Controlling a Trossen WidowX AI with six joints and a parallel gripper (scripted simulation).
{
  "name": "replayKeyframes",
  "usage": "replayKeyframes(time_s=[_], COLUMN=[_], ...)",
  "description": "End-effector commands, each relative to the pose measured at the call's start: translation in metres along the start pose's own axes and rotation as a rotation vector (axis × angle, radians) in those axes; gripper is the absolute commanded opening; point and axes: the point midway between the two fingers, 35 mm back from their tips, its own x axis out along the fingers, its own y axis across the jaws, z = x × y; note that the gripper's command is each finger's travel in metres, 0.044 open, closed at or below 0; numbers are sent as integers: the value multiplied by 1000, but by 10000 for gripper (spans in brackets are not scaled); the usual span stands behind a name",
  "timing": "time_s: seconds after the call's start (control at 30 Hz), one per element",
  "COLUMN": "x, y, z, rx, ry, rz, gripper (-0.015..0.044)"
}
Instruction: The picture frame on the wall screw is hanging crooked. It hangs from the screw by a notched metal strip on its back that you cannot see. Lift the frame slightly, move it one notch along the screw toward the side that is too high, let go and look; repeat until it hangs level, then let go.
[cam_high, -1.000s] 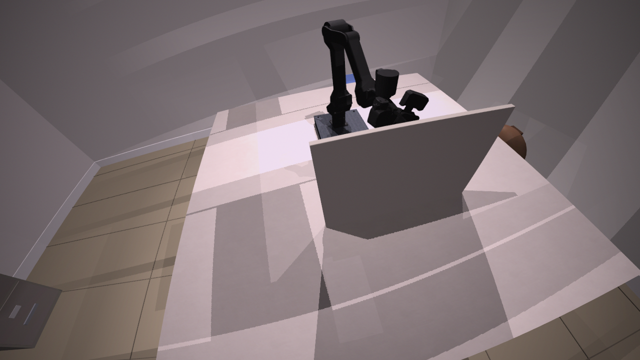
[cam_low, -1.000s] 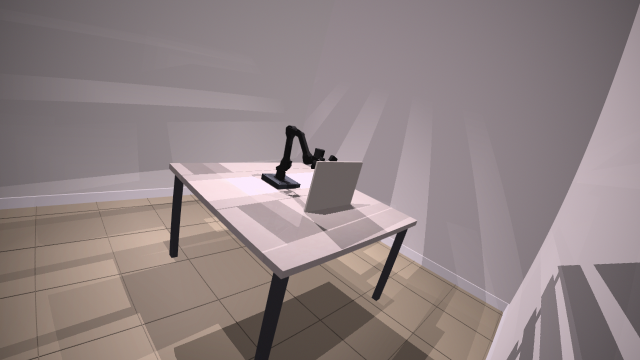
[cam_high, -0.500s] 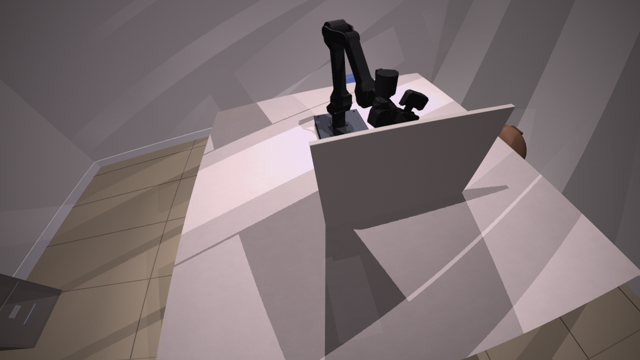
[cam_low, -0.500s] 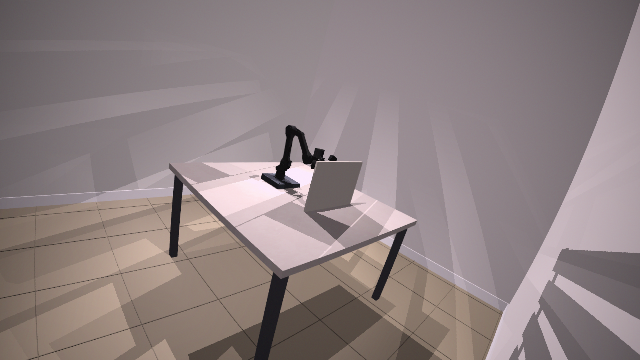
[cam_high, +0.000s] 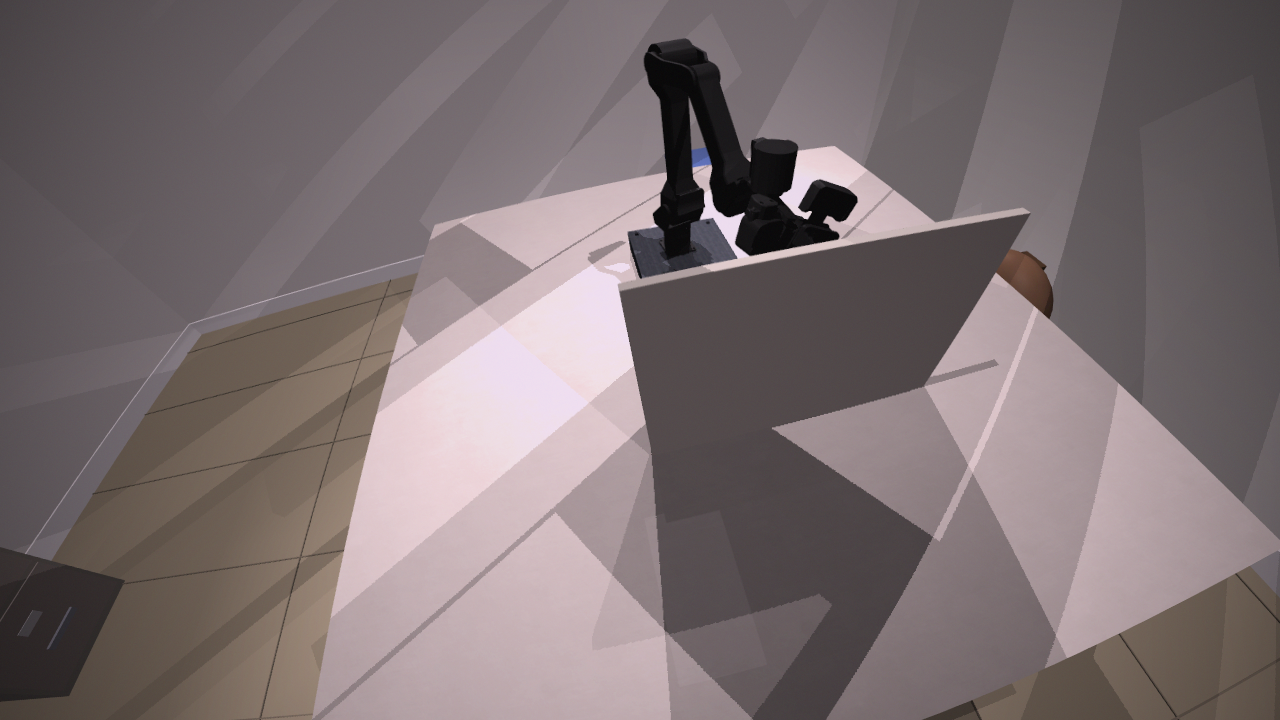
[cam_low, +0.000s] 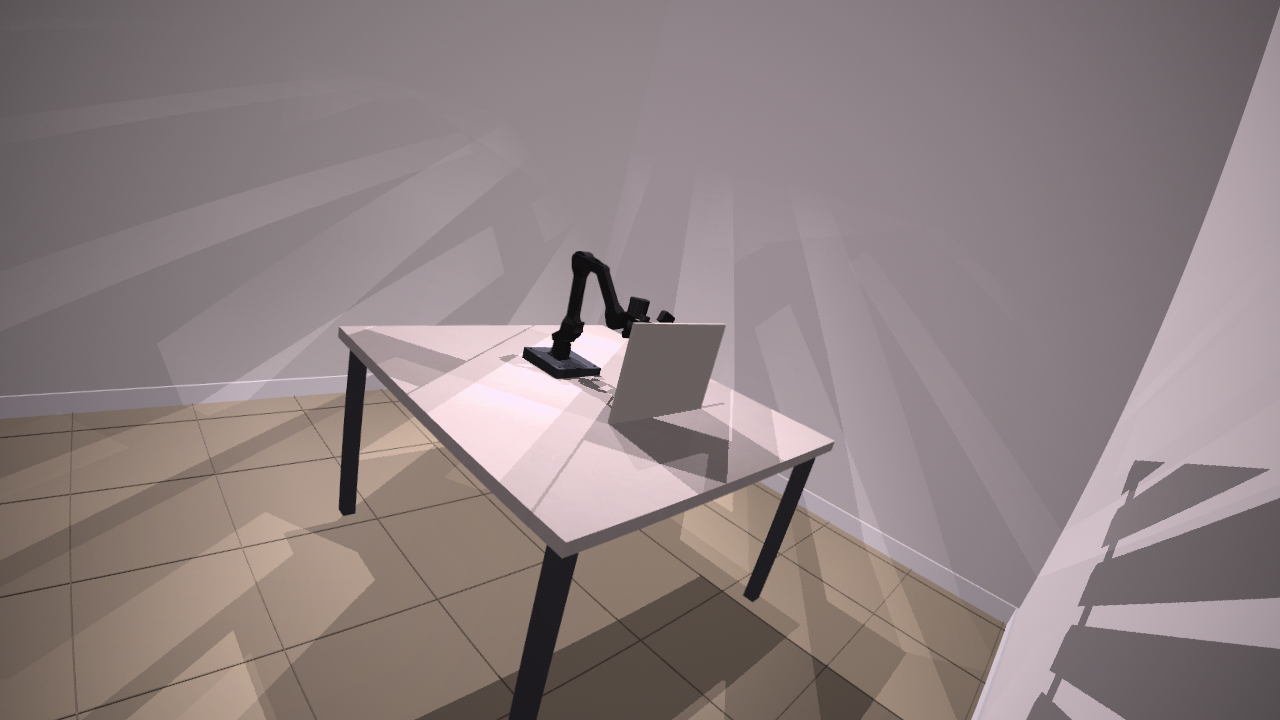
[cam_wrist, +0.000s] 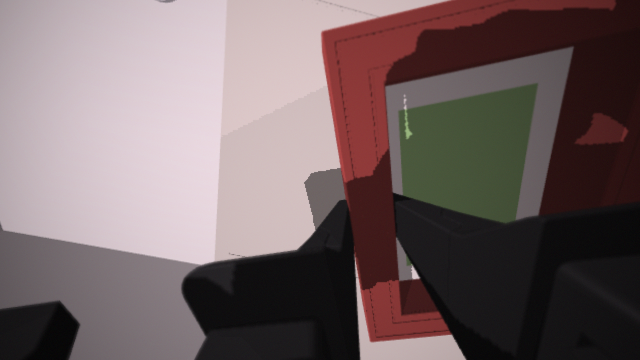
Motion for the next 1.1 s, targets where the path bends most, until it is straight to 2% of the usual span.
replayKeyframes(time_s=[0.0,1.07], x=[0,0], y=[0,-10], z=[1,2], rx=[5,4], ry=[-3,-3], rz=[5,5], gripper=[0,0])
